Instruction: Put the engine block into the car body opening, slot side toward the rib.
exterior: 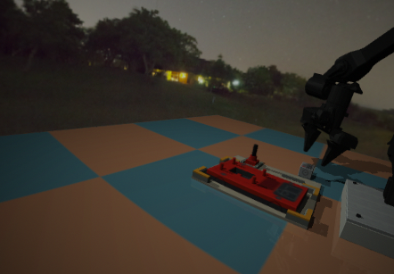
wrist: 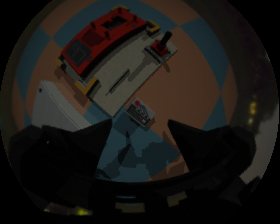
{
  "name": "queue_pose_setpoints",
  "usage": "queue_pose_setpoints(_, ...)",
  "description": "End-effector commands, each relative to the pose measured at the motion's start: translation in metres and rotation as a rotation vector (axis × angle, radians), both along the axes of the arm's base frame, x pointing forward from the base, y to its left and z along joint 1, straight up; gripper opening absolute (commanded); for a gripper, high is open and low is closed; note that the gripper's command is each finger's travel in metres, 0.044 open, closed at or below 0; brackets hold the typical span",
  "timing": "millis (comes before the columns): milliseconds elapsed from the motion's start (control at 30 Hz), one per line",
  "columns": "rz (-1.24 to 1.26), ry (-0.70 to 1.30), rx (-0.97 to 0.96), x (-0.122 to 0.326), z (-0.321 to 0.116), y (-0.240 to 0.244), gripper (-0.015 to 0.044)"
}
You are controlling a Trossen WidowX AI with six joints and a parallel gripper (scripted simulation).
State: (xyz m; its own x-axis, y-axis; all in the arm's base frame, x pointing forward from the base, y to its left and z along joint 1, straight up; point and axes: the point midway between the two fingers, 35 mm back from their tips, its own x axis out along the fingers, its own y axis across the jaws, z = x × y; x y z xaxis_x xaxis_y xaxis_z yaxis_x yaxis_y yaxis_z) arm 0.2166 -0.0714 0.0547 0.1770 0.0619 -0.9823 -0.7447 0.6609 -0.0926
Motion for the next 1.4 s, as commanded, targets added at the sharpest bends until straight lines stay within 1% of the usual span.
queue_pose_setpoints(0, 0.120, 0.020, -0.030, 0.000, 0.000, 0.000, 0.0440)
queue_pose_setpoints(733, 0.855, 0.112, -0.154, 0.003, 0.007, 0.004, 0.0440)
queue_pose_setpoints(900, 0.878, 0.115, -0.156, 0.003, 0.007, 0.004, 0.0440)
queue_pose_setpoints(1033, 0.878, 0.114, -0.156, 0.013, 0.007, 0.008, 0.0440)
queue_pose_setpoints(1167, 0.878, 0.114, -0.156, 0.013, -0.007, 0.008, 0.0440)
queue_pose_setpoints(1367, 0.878, 0.114, -0.156, 0.014, -0.012, 0.007, 0.0440)
